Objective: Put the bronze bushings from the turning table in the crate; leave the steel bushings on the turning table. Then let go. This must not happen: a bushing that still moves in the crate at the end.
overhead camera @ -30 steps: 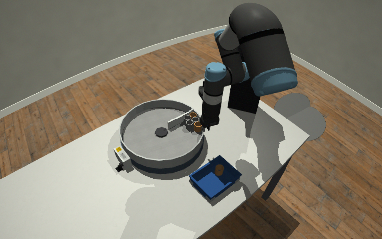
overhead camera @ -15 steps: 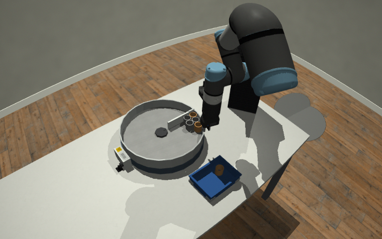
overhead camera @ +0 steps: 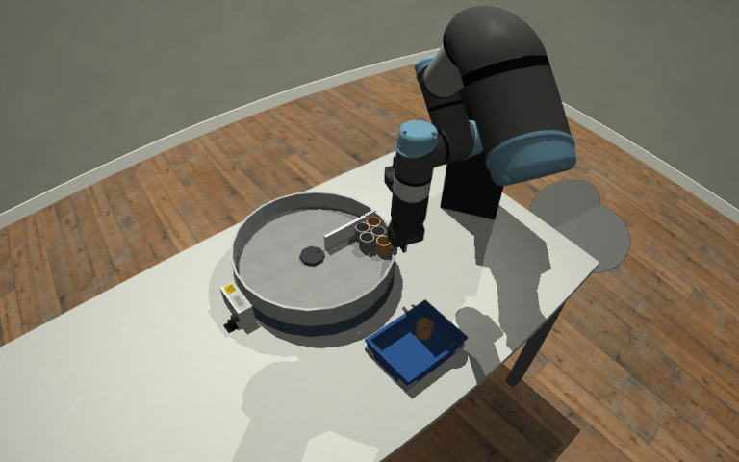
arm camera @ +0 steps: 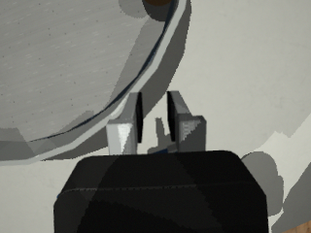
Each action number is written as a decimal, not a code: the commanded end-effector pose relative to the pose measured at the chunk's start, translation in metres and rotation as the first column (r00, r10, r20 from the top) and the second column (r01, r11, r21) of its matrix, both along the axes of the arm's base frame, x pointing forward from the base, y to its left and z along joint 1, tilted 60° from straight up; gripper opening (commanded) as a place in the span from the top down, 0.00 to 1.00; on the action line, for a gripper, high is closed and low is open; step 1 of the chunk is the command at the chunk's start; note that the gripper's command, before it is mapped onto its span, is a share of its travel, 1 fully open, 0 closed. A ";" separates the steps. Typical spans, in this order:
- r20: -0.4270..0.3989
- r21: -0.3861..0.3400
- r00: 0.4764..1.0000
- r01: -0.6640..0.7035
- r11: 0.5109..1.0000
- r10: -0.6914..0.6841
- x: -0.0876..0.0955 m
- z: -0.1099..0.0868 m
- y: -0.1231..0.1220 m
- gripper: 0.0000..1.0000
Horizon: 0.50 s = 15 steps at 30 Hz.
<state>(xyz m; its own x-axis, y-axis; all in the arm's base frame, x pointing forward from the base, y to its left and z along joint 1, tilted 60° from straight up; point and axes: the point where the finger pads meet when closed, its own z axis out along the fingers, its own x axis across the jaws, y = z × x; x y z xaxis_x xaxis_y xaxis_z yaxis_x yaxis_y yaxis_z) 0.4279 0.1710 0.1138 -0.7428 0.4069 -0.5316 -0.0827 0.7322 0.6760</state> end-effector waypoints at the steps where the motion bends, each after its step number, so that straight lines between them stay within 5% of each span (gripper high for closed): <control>1: 0.001 0.000 1.000 0.000 1.000 0.000 -0.016 0.037 -0.030 0.55; 2: 0.001 0.000 1.000 0.000 1.000 0.000 -0.003 0.008 -0.006 0.55; 6: 0.001 0.000 1.000 0.000 1.000 0.000 -0.016 0.037 -0.030 0.55; 15: 0.001 0.000 1.000 0.000 1.000 0.000 -0.016 0.037 -0.030 0.55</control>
<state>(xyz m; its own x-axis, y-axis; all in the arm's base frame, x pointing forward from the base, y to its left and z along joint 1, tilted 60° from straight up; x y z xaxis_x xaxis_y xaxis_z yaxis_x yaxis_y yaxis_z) 0.4279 0.1710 0.1138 -0.7428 0.4069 -0.5316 -0.0827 0.7322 0.6760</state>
